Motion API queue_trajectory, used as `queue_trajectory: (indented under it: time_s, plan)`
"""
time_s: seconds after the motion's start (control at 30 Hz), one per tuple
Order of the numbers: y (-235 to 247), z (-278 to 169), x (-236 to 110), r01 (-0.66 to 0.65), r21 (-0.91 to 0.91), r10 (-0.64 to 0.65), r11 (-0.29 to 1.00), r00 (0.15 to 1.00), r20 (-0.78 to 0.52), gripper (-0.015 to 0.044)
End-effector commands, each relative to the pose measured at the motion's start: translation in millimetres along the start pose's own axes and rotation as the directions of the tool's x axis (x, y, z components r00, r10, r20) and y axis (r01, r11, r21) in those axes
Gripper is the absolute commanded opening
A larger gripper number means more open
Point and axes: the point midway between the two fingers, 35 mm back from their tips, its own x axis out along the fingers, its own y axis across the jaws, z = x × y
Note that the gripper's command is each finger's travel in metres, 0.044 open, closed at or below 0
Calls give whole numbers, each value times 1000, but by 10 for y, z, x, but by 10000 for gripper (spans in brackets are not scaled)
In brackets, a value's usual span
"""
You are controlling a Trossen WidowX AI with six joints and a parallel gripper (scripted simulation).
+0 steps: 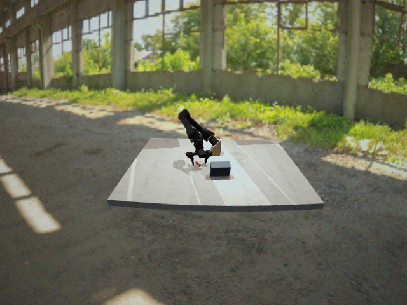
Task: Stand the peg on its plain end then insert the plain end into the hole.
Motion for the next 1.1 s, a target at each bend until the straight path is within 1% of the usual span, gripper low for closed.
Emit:
queue_trajectory:
  time_s: [0.0,0.1,0.5,0.53,0.77,1.07]
  plan:
    - [8,-26,68,1,-7,-1,1000,1000,-7,440]
    - [8,-30,89,2,-7,-2,1000,1000,-8,440]
    - [8,-30,89,2,-7,-2,1000,1000,-8,125]
    - [8,-30,89,2,-7,-2,1000,1000,-8,110]
    - [8,-30,89,2,-7,-2,1000,1000,-8,110]
    - [8,-30,89,2,-7,-2,1000,1000,-8,50]
